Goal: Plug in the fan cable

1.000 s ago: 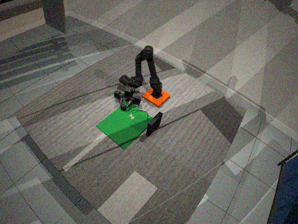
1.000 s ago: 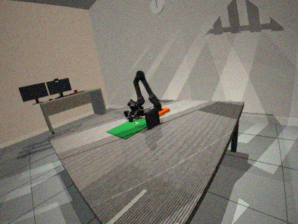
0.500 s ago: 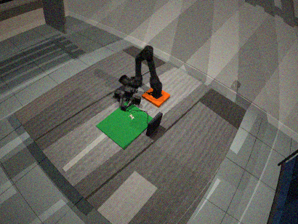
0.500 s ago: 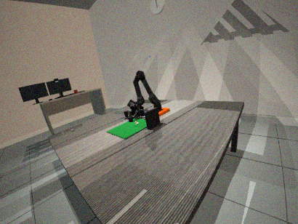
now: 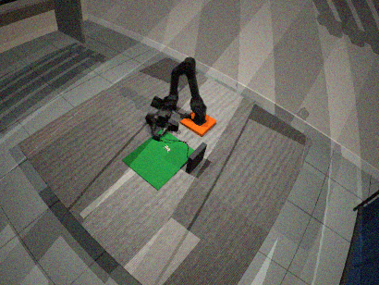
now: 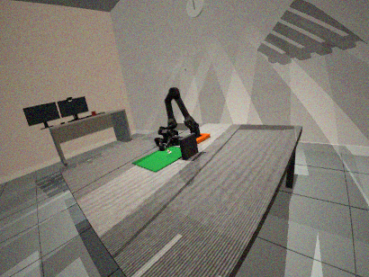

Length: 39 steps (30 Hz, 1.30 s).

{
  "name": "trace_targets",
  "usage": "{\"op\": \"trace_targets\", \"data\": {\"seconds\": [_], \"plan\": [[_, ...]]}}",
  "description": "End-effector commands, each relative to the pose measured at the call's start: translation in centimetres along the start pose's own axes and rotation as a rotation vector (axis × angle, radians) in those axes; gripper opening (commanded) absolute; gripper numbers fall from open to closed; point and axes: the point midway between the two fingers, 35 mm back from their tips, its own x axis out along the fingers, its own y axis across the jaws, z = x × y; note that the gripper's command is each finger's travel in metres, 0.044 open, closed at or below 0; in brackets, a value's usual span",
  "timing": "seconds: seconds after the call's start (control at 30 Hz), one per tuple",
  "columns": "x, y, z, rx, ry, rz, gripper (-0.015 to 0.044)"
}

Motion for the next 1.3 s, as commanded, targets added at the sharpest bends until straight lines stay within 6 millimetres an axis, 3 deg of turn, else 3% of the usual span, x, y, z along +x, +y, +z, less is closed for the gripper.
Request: {"op": "trace_targets", "data": {"seconds": [0.0, 0.63, 1.27], "plan": [[-0.5, -0.3, -0.3, -0.009, 0.017, -0.007, 0.0205], [-2.9, 0.0, -0.6, -0.004, 0.051, 0.001, 0.0205], [-5.7, 0.5, 1.4, -0.002, 0.026, 0.020, 0.0205]]}}
